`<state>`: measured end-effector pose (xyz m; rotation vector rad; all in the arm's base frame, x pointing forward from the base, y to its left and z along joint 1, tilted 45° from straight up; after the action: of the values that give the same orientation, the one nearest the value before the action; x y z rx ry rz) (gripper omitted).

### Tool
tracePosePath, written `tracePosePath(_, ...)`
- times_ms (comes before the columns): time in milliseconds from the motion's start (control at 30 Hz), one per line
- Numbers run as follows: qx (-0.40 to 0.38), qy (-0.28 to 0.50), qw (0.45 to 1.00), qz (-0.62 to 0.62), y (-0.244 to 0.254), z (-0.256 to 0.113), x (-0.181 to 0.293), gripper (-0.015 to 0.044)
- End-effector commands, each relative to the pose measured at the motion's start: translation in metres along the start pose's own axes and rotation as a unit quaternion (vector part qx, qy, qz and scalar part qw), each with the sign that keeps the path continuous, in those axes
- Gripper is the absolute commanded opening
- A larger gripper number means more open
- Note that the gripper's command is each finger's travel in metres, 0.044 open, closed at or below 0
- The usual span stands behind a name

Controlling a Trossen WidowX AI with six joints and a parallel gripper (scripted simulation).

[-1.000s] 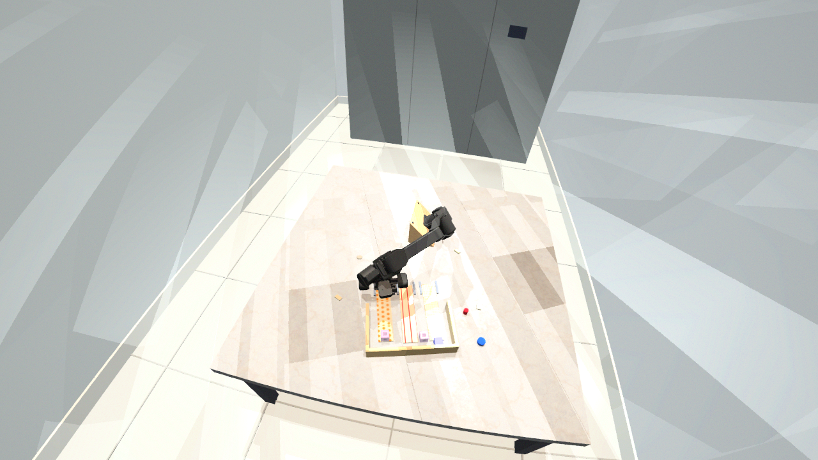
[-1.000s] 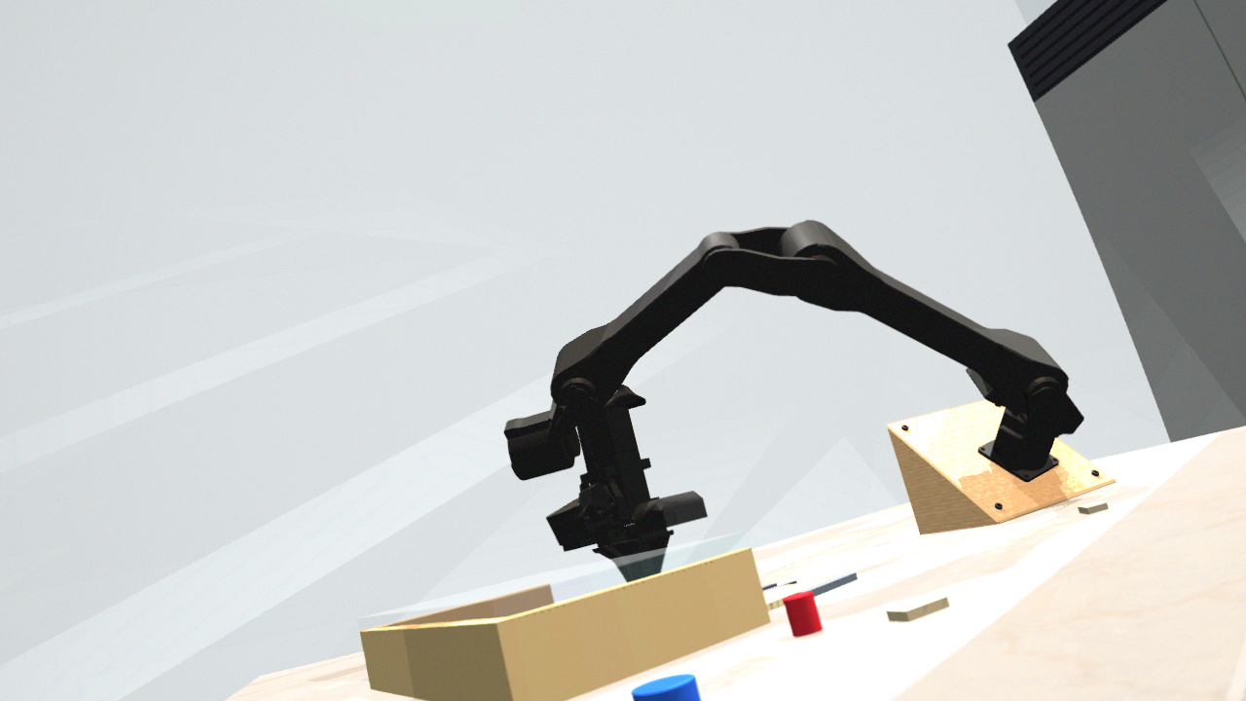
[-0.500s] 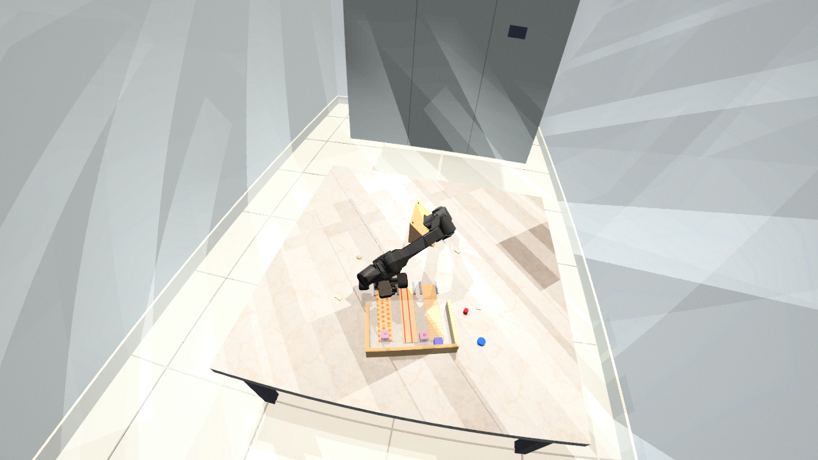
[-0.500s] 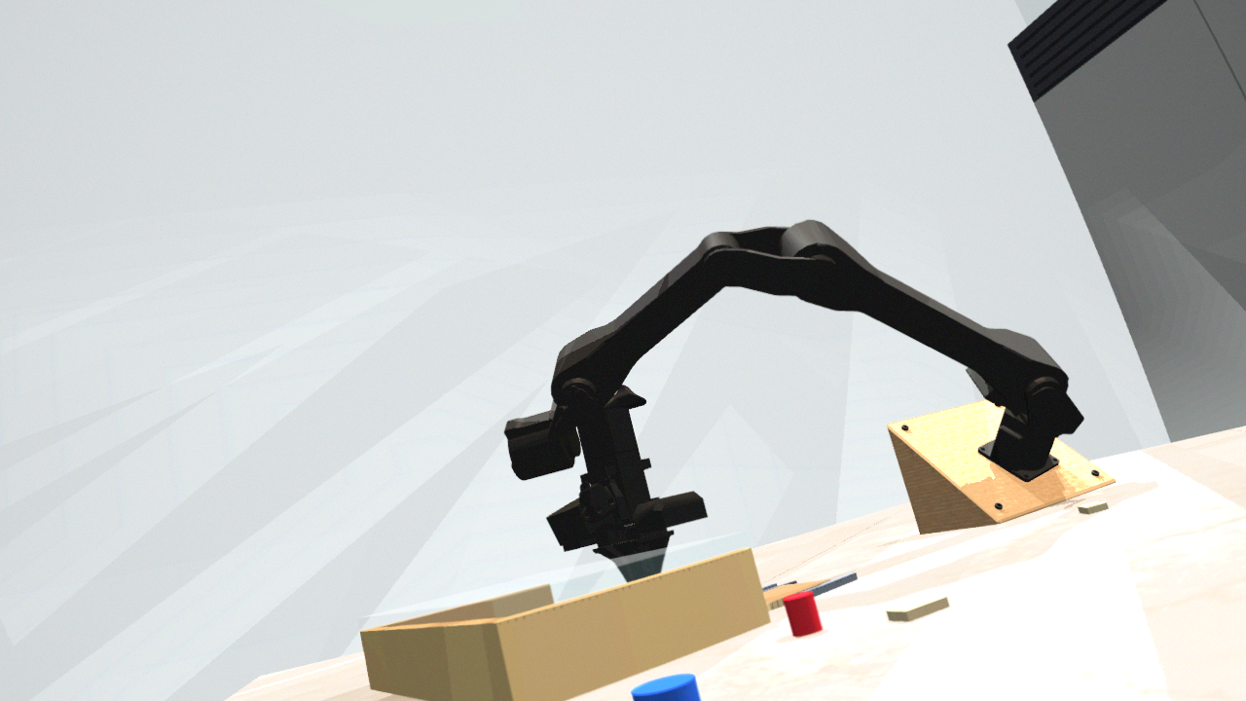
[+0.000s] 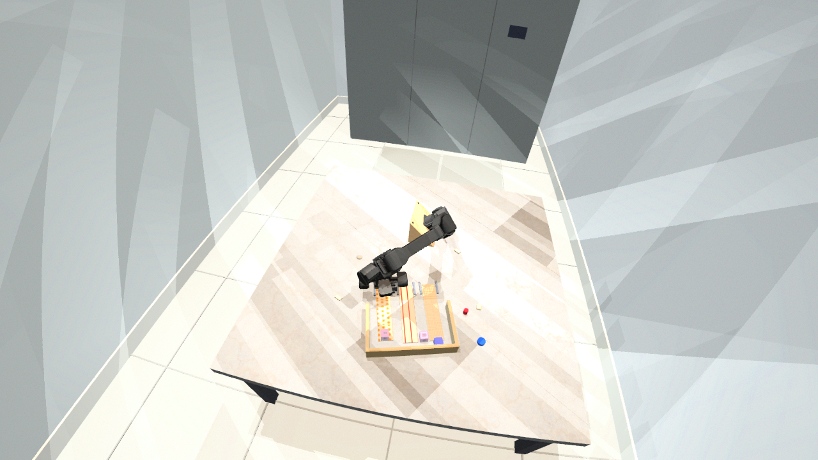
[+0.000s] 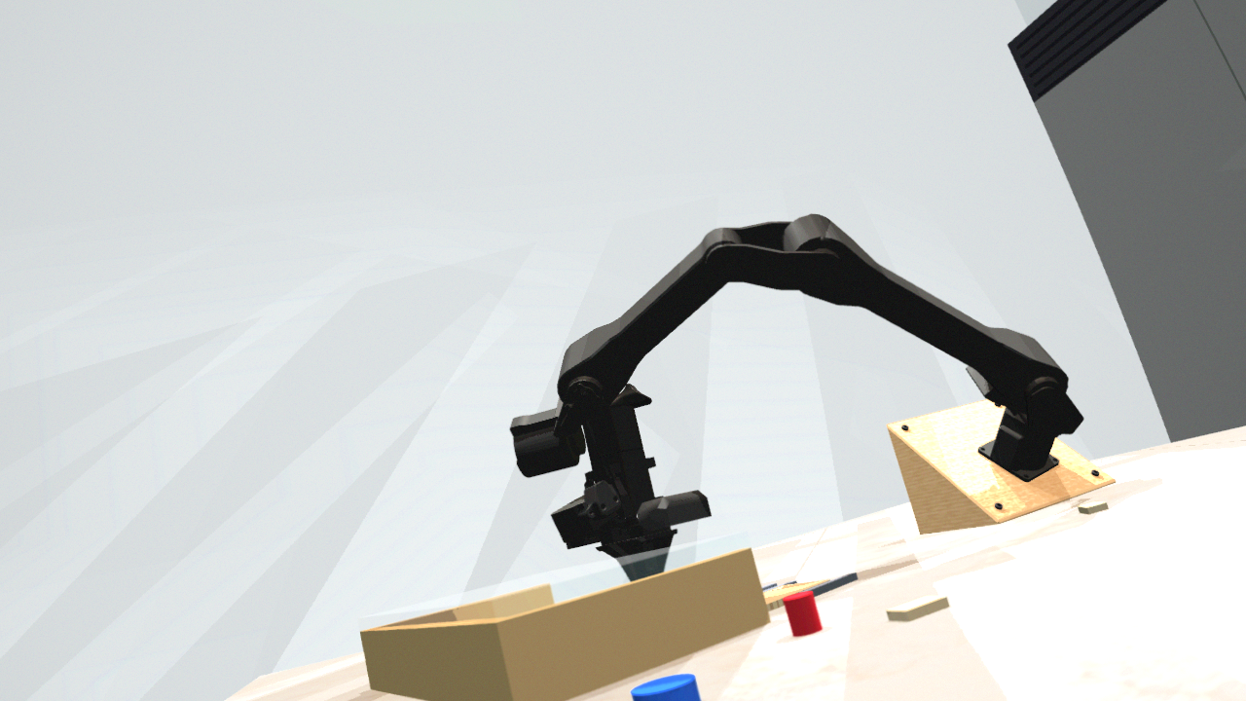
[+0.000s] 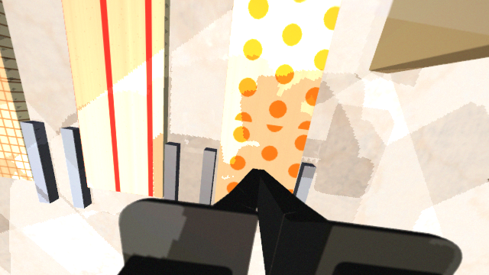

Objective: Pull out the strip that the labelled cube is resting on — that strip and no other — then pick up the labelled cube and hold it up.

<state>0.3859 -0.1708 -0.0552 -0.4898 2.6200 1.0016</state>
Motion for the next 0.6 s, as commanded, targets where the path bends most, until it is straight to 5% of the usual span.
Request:
tracePosePath(0, -0.004, 0.005, 1.0, 0.002, 0.002, 0.003, 0.01, 0.0)
tracePosePath(567, -0.004, 0.006, 1.0, 0.003, 0.008, 0.004, 0.035, 0.0)
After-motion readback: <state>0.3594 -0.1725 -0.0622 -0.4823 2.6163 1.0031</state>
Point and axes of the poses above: the point midway between the two fingers, 35 mm back from their tips, its own z axis out along the fingers, its own y axis across the jaws, x = y × z, the point moved 4 cm from there along -z, back along the fingers, and after that the axes turned 13 degrees about -z, right-handed, at the moved point
